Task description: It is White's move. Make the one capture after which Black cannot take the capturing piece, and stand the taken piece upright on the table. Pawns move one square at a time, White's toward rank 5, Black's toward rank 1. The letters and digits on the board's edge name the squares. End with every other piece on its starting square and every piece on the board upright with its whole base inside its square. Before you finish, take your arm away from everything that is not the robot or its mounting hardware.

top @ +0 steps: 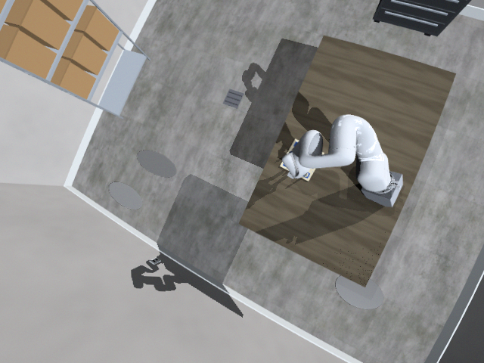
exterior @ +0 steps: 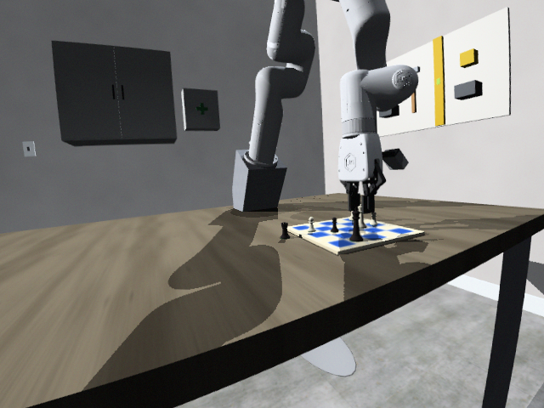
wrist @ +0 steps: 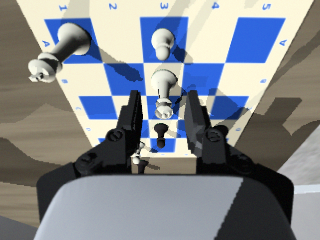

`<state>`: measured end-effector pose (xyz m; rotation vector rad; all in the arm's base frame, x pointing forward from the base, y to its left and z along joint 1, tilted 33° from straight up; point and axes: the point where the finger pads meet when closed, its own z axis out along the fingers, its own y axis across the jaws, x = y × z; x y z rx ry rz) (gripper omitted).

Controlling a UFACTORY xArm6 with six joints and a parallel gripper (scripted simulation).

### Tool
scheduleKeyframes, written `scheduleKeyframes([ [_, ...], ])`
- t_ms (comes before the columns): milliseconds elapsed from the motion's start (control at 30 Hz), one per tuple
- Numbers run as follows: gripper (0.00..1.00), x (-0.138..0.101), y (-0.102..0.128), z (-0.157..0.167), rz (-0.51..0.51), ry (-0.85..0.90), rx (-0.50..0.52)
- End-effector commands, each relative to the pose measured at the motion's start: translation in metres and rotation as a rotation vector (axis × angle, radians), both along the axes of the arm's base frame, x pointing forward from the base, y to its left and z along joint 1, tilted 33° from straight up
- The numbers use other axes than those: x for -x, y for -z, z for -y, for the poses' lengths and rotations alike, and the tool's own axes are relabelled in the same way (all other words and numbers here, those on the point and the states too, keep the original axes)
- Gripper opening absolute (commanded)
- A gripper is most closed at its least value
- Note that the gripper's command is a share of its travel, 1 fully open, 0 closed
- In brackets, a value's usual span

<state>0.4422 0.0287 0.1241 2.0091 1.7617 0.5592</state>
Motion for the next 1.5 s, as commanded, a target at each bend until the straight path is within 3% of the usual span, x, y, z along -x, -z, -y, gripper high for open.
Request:
scheduleKeyframes([
  [0,0.42,0.015,-0.025,-0.001,-0.004,-0.002,-0.004],
  [200,0.42,0.035,-0.056,-0.003,-0.004,-0.002,-0.004],
  [467,0.42,0.040,-0.064,-0.003,-0.004,-0.002,-0.004],
  [500,1.00,0.040,-0.064,-0.003,-0.004,-0.002,-0.004],
  [1467,1.00,0.044,-0.070,-0.003,-0.004,-0.002,-0.004],
])
